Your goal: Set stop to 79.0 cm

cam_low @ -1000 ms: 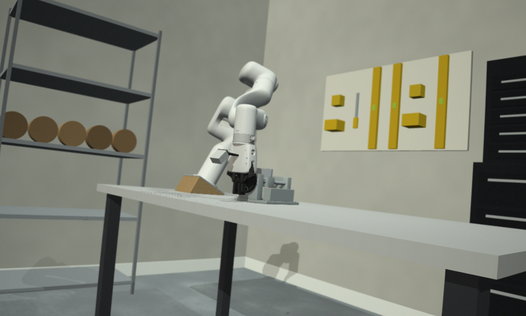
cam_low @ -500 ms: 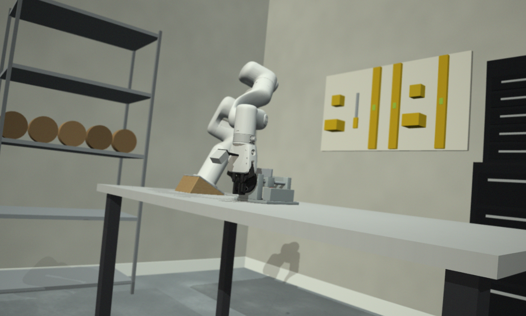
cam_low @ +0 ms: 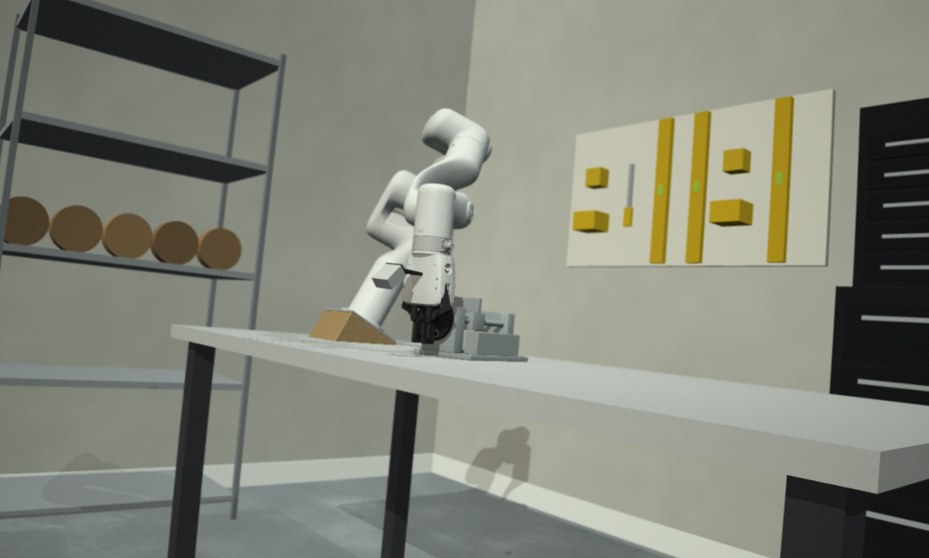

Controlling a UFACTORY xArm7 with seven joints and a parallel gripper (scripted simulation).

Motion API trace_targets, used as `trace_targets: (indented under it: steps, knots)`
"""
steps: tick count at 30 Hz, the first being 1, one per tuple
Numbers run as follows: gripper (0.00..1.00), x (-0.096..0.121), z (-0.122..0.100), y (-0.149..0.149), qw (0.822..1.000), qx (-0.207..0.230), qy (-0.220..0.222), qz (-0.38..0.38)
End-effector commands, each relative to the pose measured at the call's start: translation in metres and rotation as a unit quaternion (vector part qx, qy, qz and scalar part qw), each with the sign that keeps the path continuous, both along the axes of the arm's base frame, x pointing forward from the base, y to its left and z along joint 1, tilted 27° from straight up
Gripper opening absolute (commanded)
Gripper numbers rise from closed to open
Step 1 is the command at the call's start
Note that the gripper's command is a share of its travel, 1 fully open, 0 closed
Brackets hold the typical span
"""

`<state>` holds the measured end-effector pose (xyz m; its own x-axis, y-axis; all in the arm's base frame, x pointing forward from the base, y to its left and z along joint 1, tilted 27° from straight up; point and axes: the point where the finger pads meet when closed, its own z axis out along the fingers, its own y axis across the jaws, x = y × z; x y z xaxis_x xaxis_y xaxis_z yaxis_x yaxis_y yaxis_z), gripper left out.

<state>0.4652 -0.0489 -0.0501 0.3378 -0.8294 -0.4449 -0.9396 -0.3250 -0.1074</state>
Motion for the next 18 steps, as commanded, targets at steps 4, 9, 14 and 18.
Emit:
trace_targets:
  steps: [4,9,14,18]
  knots:
    - [0.06,0.0043,0.0025,-0.0013,1.0,-0.001,-0.002,-0.001]
    - [0.06,0.0064,0.0036,-0.001,1.0,-0.001,-0.002,-0.001]
    - [0.06,0.0078,0.0044,-0.0009,1.0,-0.001,-0.002,-0.001]
    - [0.06,0.0099,0.0059,-0.0008,1.0,-0.001,-0.002,-0.001]
